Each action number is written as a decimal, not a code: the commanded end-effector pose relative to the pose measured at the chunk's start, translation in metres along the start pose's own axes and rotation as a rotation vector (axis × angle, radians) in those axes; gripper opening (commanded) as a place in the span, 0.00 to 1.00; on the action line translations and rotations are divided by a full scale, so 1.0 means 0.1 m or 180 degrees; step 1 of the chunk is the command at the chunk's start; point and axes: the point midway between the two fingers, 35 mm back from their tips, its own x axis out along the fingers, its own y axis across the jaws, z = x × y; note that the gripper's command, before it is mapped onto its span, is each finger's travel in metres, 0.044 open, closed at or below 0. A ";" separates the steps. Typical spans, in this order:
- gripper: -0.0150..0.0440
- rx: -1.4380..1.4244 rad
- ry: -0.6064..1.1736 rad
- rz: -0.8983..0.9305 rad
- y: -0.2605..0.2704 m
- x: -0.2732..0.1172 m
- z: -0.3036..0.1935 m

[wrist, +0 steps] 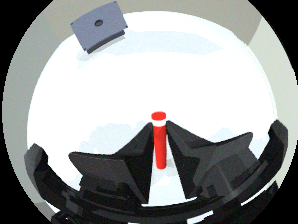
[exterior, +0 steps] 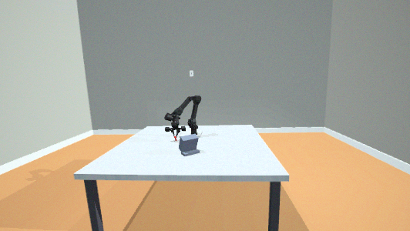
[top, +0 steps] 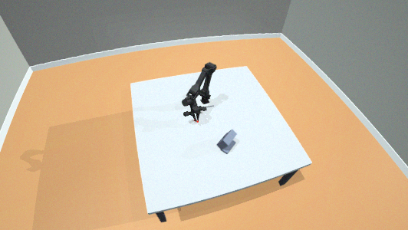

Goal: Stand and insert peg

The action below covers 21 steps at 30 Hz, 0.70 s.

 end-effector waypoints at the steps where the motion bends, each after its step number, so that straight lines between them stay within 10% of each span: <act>1: 0.34 -0.0015 -0.0111 0.0004 0.01 -0.02 -0.02; 21: 0.34 -0.0013 -0.0658 0.0005 0.01 -0.13 -0.10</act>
